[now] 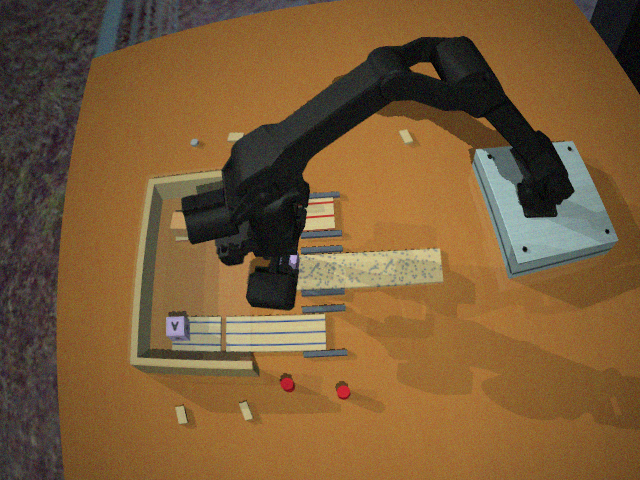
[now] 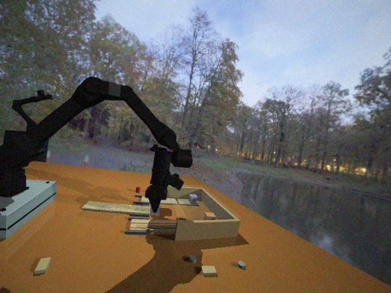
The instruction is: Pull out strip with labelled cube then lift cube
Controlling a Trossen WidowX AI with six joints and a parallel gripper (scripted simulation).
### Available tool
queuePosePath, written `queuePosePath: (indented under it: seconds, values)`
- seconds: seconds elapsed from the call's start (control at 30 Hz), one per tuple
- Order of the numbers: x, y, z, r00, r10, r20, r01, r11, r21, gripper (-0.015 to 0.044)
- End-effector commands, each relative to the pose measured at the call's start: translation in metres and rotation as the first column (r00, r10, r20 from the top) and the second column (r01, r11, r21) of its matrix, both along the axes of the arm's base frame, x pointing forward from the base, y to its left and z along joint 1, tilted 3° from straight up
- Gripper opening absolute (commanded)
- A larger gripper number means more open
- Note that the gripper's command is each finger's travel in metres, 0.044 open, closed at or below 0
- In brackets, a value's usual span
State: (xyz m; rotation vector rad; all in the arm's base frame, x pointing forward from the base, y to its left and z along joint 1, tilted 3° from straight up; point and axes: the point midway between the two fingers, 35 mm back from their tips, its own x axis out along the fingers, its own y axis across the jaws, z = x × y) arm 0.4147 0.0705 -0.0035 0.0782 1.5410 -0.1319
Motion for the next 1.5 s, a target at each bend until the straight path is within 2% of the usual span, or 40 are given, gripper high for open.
queuePosePath:
  seconds: [0.0,0.1,0.2,0.5,0.63,0.67,1.13,1.47]
  values:
    - [-0.002,-0.001,-0.003,1.0,0.004,-0.007,-0.004,1.0,-0.004,0.025]
    - [-0.002,-0.001,-0.003,1.0,0.004,-0.007,-0.004,1.0,-0.004,0.025]
    - [-0.001,0.0,-0.001,1.0,0.0,-0.002,0.0,1.0,0.0,0.0171]
    - [-0.001,0.0,-0.001,1.0,0.0,-0.002,0.0,1.0,0.0,0.0111]
    - [-0.003,0.0,0.001,1.0,0.0,-0.002,0.0,1.0,-0.001,0.0006]
    - [-0.006,-0.001,0.004,1.0,0.0,-0.003,0.0,1.0,-0.001,0.0]
    - [-0.058,-0.008,0.039,1.0,0.004,-0.012,-0.004,1.0,-0.005,0.0]
    - [-0.079,-0.011,0.041,1.0,0.004,-0.014,-0.004,1.0,-0.005,0.0]
